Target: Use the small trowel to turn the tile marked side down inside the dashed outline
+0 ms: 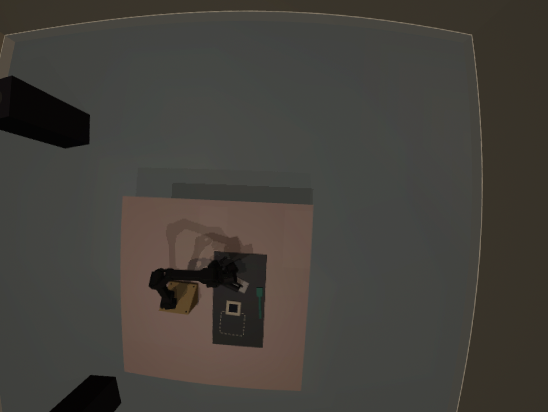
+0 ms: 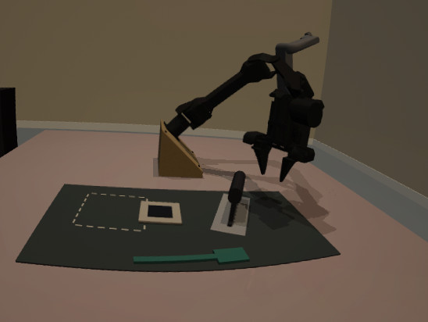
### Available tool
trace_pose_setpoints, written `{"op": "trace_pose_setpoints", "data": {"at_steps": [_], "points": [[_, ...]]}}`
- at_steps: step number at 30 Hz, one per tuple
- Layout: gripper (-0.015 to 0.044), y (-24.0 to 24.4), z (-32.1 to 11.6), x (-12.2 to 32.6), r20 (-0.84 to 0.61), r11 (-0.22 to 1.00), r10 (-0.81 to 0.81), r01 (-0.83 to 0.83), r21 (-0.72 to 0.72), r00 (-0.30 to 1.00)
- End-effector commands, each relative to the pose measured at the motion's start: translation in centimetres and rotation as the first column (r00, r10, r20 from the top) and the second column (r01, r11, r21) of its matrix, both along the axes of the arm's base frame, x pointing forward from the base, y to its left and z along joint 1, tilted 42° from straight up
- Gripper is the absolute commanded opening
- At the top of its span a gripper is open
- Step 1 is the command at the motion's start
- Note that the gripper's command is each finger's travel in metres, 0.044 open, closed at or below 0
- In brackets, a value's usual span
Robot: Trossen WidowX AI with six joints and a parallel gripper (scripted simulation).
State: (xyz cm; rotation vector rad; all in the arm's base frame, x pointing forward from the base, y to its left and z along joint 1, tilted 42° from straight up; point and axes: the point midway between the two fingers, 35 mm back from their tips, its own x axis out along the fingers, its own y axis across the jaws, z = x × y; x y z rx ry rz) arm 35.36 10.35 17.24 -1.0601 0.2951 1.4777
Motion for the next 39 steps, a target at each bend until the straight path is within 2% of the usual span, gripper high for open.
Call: {"op": "trace_pose_setpoints", "data": {"at_steps": [1, 9, 18, 29, 39], "points": [[0.027, -0.6, -0.3, 0.2, -0.088, 0.995, -0.097, 0.099, 0.017, 0.991], [0.027, -1.6, -0.9, 0.5, -0.27, 0.953, -0.287, 0.303, 0.018, 0.919], [0.027, -2.8, -1.5, 0.7, -0.459, 0.858, -0.465, 0.513, -0.025, 0.757], [0.027, -4.4, -2.3, 1.0, -0.643, 0.686, -0.61, 0.715, -0.136, 0.463], [0.027, -5.8, -3.1, 1.1, -0.743, 0.495, -0.654, 0.822, -0.282, 0.139]]}}
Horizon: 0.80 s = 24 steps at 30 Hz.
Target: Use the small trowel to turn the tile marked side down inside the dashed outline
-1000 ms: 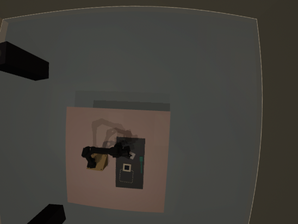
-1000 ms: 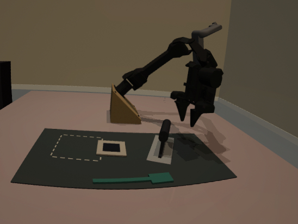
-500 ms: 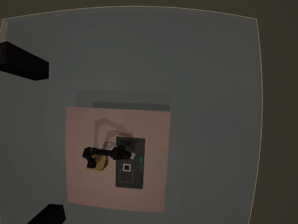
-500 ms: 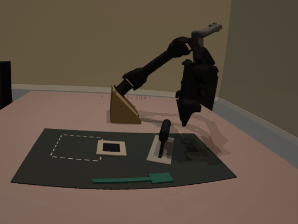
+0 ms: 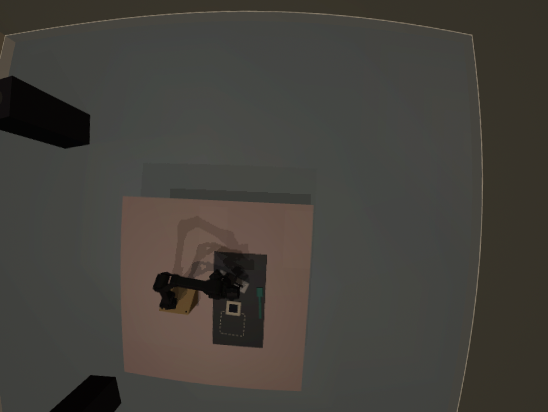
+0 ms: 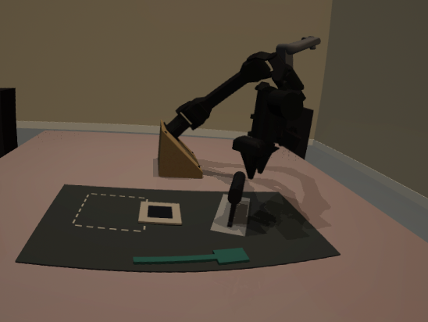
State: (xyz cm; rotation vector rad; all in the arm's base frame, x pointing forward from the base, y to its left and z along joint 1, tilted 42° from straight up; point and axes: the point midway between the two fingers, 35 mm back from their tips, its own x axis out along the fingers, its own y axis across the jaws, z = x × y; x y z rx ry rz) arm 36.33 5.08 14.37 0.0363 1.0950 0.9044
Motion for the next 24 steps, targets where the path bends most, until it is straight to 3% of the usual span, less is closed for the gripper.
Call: {"op": "trace_pose_setpoints", "data": {"at_steps": [1, 12, 24], "points": [[0.027, -0.7, -0.3, 0.1, -0.086, 0.995, -0.099, 0.101, 0.019, 0.991], [0.027, -2.1, -1.0, 0.2, -0.333, 0.925, -0.354, 0.38, 0.016, 0.874], [0.027, -3.6, -1.8, 0.2, -0.567, 0.768, -0.554, 0.638, -0.065, 0.61]]}}
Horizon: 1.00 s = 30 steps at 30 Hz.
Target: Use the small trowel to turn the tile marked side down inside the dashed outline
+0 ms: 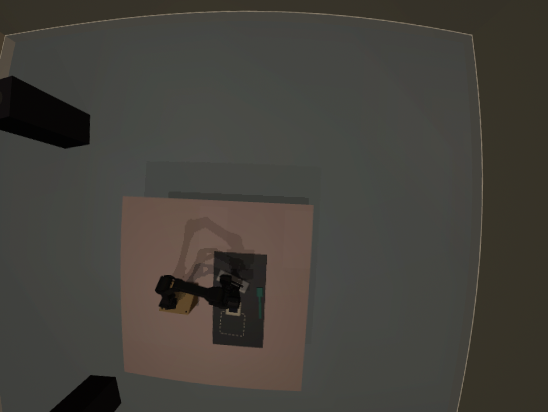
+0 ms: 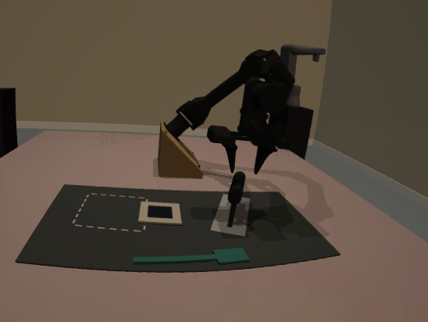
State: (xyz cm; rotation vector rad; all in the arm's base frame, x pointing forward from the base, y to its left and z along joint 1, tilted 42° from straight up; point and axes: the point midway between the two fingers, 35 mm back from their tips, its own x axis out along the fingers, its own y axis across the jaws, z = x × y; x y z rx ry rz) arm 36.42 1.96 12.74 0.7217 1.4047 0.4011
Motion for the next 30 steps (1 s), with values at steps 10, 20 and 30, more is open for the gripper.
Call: {"op": "trace_pose_setpoints", "data": {"at_steps": [10, 20, 30], "points": [[0.027, -1.3, -0.6, 0.0, -0.211, 0.97, -0.23, 0.242, 0.031, 0.95], [0.027, -0.6, -1.5, 0.3, -0.217, 0.968, -0.236, 0.248, 0.031, 0.947], [0.027, 0.5, -2.7, 0.6, -0.225, 0.966, -0.244, 0.258, 0.031, 0.943]]}}
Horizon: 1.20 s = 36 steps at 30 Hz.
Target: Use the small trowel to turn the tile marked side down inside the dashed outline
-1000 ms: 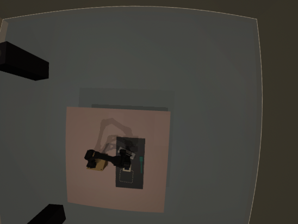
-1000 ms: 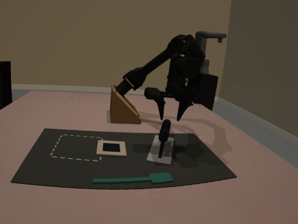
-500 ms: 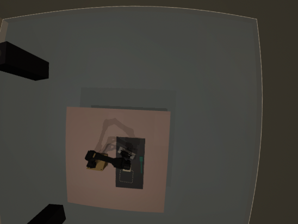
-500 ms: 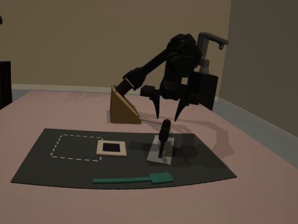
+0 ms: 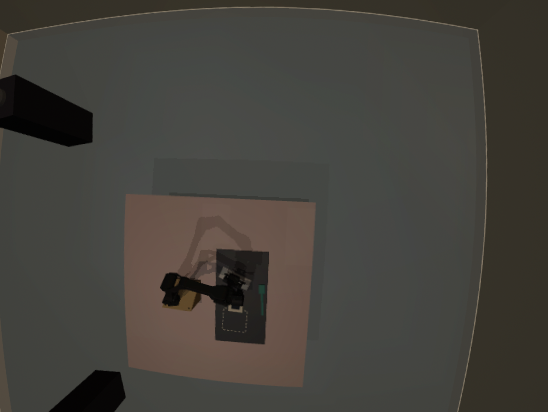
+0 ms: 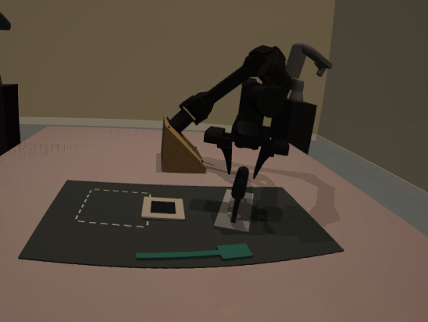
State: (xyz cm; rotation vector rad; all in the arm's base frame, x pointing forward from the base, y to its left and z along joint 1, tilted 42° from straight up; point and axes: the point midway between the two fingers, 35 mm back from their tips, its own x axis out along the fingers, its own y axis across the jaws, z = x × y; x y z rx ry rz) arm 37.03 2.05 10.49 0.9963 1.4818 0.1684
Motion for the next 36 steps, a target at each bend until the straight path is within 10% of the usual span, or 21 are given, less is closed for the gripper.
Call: {"op": "trace_pose_setpoints", "data": {"at_steps": [1, 36], "points": [[0.027, 0.5, -0.6, 0.0, -0.01, 1.0, -0.005, 0.005, 0.007, 1.0], [0.013, 1.5, -1.7, 0.1, -0.017, 1.0, -0.014, 0.014, 0.01, 1.0]]}}
